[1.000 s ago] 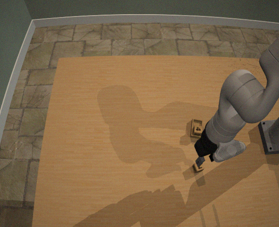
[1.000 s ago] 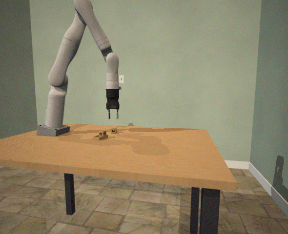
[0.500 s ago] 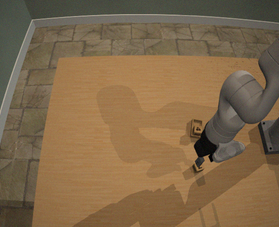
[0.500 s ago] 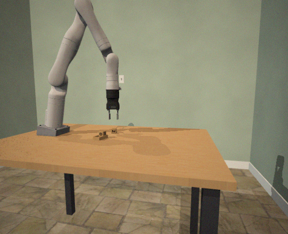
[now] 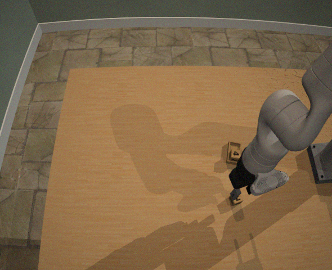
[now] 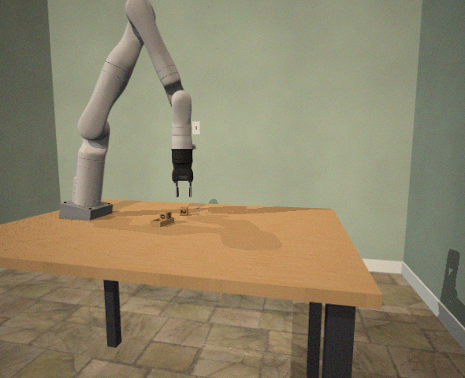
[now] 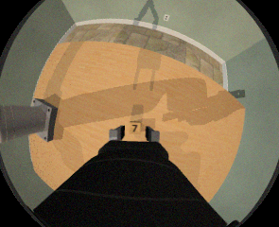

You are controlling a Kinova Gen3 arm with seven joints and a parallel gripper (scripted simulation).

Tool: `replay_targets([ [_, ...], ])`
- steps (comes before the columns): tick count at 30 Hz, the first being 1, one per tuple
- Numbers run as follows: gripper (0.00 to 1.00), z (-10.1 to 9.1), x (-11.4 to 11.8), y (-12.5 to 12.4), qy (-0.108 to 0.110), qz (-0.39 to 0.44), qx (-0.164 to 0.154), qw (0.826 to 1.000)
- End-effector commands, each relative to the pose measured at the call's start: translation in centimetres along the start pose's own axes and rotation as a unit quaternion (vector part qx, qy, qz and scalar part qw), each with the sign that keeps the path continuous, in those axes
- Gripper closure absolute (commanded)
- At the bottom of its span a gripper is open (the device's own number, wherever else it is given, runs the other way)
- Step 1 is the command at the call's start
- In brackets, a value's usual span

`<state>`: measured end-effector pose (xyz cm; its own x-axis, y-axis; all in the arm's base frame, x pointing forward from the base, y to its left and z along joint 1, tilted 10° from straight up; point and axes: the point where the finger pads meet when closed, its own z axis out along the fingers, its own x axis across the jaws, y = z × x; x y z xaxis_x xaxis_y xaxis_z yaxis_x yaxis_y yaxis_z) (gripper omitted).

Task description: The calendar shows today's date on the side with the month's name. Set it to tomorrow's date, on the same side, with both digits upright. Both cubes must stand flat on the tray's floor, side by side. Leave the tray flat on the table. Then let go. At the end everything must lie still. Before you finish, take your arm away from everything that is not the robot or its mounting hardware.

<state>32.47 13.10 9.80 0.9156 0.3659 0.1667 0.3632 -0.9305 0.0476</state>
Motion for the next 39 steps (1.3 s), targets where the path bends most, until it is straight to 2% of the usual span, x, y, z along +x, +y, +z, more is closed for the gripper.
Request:
replay_targets([
  [1, 0.13, 0.4, -0.2, 0.0, -0.003, 0.000, 0.000, 1.000],
  [15, 0.13, 2.4, -0.2, 0.0, -0.003, 0.000, 0.000, 1.000],
  [39, 0.13, 3.3, -0.2, 0.0, -0.003, 0.000, 0.000, 1.000],
])
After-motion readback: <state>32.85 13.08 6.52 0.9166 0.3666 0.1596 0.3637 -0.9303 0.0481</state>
